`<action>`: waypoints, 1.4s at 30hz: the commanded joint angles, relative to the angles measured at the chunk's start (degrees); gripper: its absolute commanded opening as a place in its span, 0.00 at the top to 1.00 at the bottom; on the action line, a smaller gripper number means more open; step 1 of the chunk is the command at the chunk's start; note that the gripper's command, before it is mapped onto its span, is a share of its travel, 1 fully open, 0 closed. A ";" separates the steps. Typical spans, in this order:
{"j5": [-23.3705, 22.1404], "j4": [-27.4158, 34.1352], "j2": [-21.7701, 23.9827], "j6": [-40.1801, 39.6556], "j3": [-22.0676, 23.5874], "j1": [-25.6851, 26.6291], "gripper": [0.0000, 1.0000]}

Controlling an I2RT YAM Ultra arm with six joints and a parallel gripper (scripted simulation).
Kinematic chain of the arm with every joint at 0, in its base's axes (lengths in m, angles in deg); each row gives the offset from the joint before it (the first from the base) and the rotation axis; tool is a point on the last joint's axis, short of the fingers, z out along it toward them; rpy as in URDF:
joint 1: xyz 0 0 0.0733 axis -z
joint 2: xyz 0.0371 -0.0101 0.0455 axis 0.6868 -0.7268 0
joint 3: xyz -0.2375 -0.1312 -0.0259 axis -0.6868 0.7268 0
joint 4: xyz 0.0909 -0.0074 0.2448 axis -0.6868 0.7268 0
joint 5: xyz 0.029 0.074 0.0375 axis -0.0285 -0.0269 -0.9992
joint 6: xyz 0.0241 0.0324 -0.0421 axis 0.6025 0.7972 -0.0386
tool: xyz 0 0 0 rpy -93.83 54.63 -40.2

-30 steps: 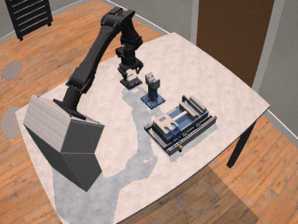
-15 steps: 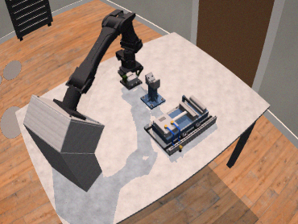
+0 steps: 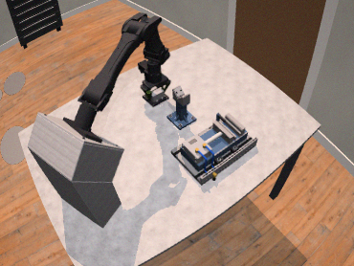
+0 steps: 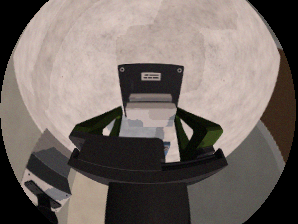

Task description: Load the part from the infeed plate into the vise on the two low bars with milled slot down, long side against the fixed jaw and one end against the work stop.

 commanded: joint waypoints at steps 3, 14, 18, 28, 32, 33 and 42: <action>-0.81 -0.63 0.74 -0.34 -1.93 0.25 0.19; -0.85 -0.60 0.00 -0.32 -2.20 0.49 0.19; -0.87 -0.81 -0.68 -0.34 -2.25 0.54 0.19; -0.86 -0.80 -0.27 -0.34 -2.25 0.55 0.19; -0.86 -0.80 -0.27 -0.34 -2.25 0.55 0.19; -0.86 -0.80 -0.27 -0.34 -2.25 0.55 0.19; -0.86 -0.80 -0.27 -0.34 -2.25 0.55 0.19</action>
